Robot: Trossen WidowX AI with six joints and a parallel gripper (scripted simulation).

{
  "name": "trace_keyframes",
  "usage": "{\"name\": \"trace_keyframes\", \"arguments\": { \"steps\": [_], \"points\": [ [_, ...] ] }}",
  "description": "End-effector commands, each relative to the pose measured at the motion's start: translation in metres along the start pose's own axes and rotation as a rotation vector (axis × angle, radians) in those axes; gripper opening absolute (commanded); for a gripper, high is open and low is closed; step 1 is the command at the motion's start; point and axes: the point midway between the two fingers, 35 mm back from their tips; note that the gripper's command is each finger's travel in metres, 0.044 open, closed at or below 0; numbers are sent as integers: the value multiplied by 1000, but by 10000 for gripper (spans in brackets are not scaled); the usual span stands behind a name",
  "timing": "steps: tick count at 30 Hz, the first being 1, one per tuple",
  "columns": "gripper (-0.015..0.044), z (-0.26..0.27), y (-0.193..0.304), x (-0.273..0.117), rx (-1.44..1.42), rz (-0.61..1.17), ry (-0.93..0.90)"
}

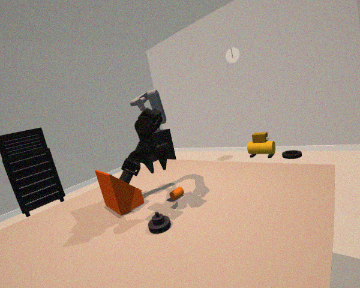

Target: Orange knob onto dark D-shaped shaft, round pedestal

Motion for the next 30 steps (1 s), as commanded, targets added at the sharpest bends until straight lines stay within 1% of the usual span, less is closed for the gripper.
{"name": "trace_keyframes", "arguments": {
  "steps": [1,3,6,13,18,30],
  "points": [
    [440,-14,48,47,13,150,109],
    [440,-27,70,66,24,215,172],
    [440,-33,88,79,34,256,219],
    [440,-33,89,80,34,259,222],
    [440,-37,92,102,34,260,221],
    [440,-40,93,117,33,257,222]
  ]
}}
Point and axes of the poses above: the point midway between the two fingers, 35 mm back from their tips, its own x axis out along the fingers, its own z axis across the jaws, y = z × x, and after that the axes turned 10 degrees about -x, right-handed
